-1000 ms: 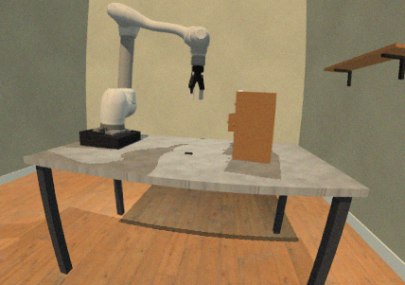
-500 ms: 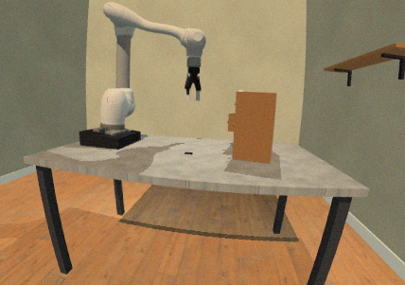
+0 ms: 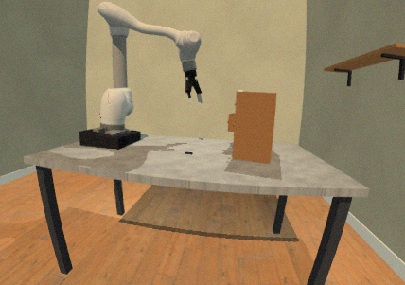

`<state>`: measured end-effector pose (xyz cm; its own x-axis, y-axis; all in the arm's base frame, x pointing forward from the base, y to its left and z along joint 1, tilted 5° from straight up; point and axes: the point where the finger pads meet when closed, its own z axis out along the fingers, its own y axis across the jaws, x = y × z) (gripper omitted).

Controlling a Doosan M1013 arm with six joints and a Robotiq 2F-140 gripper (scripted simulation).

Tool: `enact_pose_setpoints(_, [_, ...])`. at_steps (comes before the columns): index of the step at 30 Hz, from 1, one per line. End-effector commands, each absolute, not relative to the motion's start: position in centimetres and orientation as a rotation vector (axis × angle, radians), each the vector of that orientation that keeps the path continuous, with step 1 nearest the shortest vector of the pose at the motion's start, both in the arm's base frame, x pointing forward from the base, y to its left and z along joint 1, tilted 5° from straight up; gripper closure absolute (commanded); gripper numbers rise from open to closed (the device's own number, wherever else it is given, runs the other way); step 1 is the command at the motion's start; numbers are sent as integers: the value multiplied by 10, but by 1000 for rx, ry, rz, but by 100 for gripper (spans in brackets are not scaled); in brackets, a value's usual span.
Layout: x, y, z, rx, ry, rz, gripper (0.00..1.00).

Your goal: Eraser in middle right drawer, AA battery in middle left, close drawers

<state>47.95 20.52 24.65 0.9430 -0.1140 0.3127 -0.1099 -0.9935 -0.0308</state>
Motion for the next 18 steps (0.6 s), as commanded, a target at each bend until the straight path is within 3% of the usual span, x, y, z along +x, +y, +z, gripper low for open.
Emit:
enact_pose_setpoints(1, [488,205,237,-3060,179,-689,0])
enact_pose_setpoints(18, [517,202,213,-2925,177,-1182,0])
